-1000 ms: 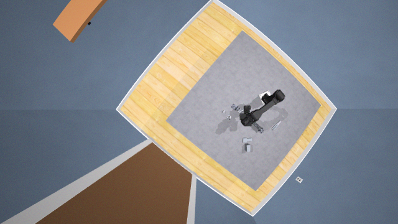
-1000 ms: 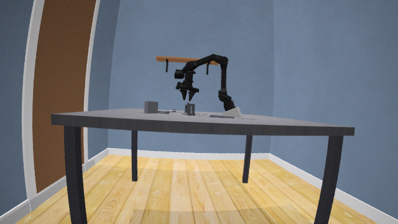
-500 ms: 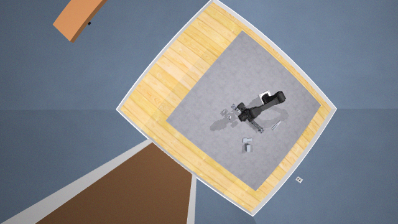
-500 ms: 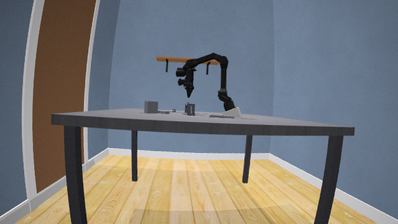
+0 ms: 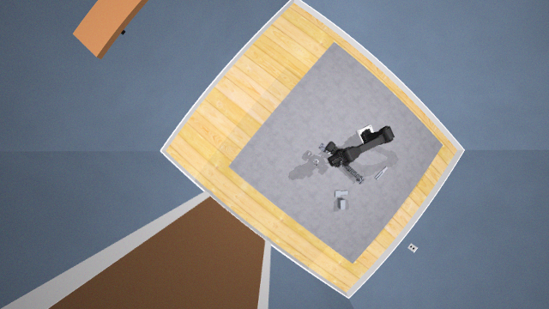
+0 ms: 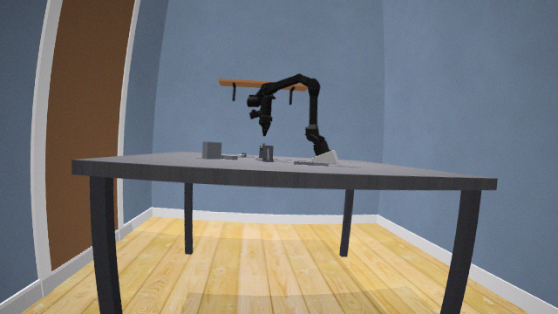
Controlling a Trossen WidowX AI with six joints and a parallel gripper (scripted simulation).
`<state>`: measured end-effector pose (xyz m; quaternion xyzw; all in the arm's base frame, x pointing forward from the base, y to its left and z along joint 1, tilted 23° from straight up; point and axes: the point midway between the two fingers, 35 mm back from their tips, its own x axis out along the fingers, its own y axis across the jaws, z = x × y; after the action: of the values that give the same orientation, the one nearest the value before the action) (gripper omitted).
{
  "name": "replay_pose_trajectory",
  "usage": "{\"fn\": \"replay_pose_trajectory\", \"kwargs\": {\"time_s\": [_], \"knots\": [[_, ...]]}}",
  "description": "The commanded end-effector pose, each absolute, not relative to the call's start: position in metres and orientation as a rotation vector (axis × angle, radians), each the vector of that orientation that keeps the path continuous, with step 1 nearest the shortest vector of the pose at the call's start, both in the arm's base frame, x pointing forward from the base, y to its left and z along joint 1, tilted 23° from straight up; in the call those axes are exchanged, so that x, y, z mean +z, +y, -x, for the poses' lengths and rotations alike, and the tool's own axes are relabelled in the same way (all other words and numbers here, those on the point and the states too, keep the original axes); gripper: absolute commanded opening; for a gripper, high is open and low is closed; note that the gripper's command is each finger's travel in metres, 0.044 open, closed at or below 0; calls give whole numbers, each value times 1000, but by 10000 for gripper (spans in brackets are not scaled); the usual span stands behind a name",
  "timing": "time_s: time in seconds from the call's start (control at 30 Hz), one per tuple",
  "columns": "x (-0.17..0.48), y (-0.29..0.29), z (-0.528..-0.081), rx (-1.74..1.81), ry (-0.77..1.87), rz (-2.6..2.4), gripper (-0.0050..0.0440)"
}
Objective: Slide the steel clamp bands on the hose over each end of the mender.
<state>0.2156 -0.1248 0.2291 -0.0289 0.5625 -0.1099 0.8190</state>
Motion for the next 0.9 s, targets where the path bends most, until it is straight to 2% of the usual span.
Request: {"fn": "replay_pose_trajectory", "kwargs": {"time_s": [0.0, 0.87], "knots": [[224, -125, -217, -226, 1203, 59, 90], [188, -133, -230, -226, 1203, 59, 90]]}}
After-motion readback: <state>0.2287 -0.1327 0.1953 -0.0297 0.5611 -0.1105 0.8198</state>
